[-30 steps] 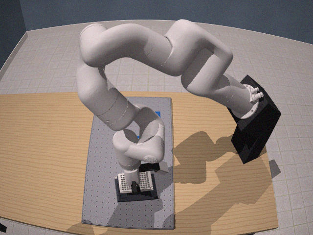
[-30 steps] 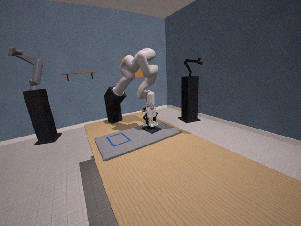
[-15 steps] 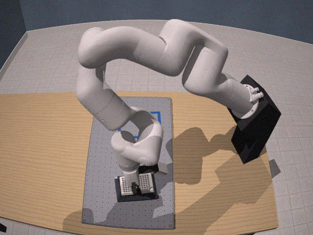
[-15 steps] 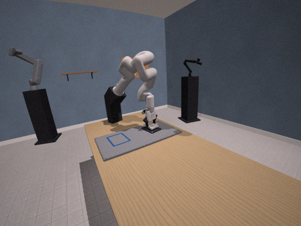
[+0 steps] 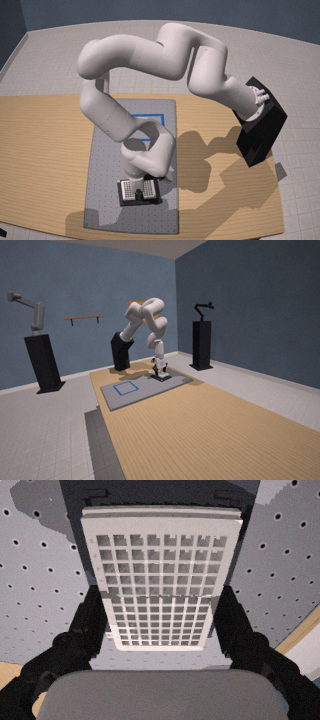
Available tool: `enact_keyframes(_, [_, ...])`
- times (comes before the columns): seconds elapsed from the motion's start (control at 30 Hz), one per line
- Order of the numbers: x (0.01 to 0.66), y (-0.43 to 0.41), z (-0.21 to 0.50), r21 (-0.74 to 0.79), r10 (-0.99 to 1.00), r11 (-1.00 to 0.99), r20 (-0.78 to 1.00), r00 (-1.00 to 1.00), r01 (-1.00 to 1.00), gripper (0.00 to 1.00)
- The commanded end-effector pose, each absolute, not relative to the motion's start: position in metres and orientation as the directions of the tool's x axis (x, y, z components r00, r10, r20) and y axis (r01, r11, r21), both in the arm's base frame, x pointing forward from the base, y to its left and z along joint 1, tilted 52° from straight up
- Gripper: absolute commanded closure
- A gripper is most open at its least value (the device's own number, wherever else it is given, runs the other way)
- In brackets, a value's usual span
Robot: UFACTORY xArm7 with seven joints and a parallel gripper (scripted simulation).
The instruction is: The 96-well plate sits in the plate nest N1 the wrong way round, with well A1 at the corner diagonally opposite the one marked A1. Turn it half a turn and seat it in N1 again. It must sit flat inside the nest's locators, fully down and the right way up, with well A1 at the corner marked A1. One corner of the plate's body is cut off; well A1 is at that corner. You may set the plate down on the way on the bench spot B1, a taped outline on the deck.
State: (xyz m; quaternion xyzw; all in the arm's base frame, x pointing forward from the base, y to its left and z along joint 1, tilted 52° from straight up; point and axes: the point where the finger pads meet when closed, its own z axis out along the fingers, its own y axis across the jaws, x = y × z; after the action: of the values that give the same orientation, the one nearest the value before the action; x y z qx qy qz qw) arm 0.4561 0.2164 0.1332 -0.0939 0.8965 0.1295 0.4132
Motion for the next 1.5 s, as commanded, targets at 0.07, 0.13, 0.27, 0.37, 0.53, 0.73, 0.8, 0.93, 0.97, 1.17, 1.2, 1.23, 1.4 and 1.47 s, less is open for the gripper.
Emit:
enact_keyframes(0.07, [0.4561,0.2166,0.1334,0.152,-0.059,0.95,-0.769,-0.636,-0.273,1.0])
enact_keyframes(0.13, [0.456,0.2166,0.1332,0.152,-0.059,0.95,-0.769,-0.636,-0.273,1.0])
enact_keyframes(0.27, [0.4558,0.2165,0.133,0.152,-0.059,0.95,-0.769,-0.636,-0.273,1.0])
enact_keyframes(0.37, [0.4559,0.2165,0.1328,0.152,-0.059,0.95,-0.769,-0.636,-0.273,1.0])
enact_keyframes(0.53, [0.4562,0.2166,0.1322,0.152,-0.059,0.95,-0.769,-0.636,-0.273,1.0])
enact_keyframes(0.73, [0.4568,0.2169,0.1313,0.152,-0.059,0.95,-0.769,-0.636,-0.273,1.0])
enact_keyframes(0.8, [0.457,0.2169,0.1311,0.152,-0.059,0.95,-0.769,-0.636,-0.273,1.0])
enact_keyframes(0.93, [0.4573,0.217,0.1307,0.152,-0.059,0.95,-0.769,-0.636,-0.273,1.0])
enact_keyframes(0.97, [0.4573,0.217,0.1307,0.152,-0.059,0.95,-0.769,-0.636,-0.273,1.0])
enact_keyframes(1.17, [0.458,0.2173,0.13,0.152,-0.059,0.95,-0.769,-0.636,-0.273,1.0])
enact_keyframes(1.2, [0.4581,0.2174,0.1299,0.152,-0.059,0.95,-0.769,-0.636,-0.273,1.0])
enact_keyframes(1.23, [0.4582,0.2174,0.1297,0.152,-0.059,0.95,-0.769,-0.636,-0.273,1.0])
enact_keyframes(1.4, [0.4588,0.2176,0.1292,0.152,-0.059,0.95,-0.769,-0.636,-0.273,1.0])
enact_keyframes(1.47, [0.459,0.2177,0.129,0.152,-0.059,0.95,-0.769,-0.636,-0.273,1.0])
